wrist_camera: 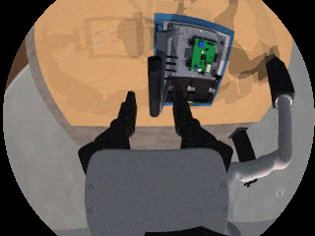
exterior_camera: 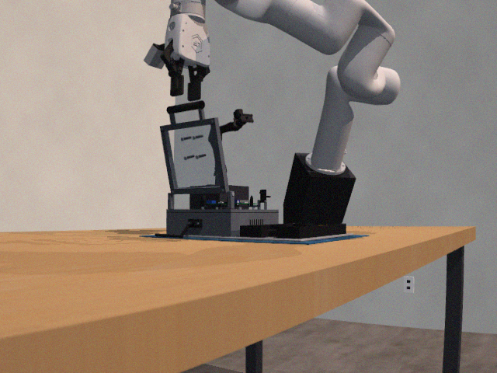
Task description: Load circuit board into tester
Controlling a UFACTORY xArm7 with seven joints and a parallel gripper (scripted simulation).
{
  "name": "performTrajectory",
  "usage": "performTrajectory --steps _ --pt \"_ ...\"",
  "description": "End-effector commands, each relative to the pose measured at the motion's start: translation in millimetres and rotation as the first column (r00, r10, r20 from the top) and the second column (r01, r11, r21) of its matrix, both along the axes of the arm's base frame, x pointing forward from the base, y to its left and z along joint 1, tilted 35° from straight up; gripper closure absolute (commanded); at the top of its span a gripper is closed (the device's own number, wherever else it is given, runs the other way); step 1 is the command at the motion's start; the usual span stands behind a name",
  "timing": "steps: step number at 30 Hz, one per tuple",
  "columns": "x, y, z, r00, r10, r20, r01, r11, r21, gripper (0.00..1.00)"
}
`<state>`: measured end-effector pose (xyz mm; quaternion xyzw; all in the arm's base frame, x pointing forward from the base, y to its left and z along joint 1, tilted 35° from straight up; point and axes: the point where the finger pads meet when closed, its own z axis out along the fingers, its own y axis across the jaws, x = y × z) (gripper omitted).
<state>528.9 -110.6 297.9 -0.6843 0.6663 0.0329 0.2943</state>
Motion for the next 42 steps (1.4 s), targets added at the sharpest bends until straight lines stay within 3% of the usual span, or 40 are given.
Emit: performTrajectory --steps 1,20,40,41,42 --pt "2 2 -3 1.0 -0.003 0.003 0.003 1.0 -0.001 0.49" --pt "10 12 -23 1.0 -0.003 0.003 0.003 1.0 -0.001 0.49" --pt "11 13 -25 1.0 -0.003 0.003 0.003 1.0 -0.001 0.49" --pt "11 13 -25 1.0 -0.003 0.003 0.003 1.0 -0.001 1.0" --pt "11 13 -25 1.0 -0.003 0.003 0.003 1.0 -0.001 1.0"
